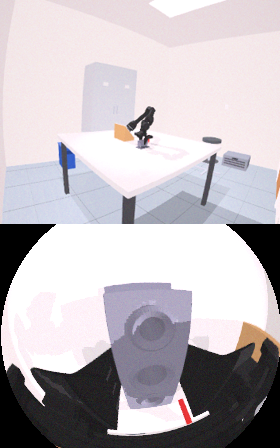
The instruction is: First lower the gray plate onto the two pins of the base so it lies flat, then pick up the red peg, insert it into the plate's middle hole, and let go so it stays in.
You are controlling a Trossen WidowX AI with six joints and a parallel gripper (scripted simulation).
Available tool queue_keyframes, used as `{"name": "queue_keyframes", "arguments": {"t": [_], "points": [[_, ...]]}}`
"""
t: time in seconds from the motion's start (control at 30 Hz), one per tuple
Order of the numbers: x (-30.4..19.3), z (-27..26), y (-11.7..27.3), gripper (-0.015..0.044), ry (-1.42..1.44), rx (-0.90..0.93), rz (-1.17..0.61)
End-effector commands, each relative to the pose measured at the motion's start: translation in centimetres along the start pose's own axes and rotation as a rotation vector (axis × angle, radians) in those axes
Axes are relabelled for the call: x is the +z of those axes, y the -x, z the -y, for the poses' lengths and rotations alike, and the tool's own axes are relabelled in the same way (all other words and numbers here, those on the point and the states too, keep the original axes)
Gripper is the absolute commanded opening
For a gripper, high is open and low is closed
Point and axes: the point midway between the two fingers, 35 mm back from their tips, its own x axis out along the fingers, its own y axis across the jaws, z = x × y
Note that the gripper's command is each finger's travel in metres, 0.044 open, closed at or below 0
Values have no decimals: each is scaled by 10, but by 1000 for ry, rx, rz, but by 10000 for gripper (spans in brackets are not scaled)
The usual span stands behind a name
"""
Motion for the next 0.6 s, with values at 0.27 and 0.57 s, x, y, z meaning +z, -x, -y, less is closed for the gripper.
{"name": "queue_keyframes", "arguments": {"t": [0.27,0.57], "points": [[0,0,-3,0,1,2,-2],[0,0,-3,236,1,2,-2]]}}
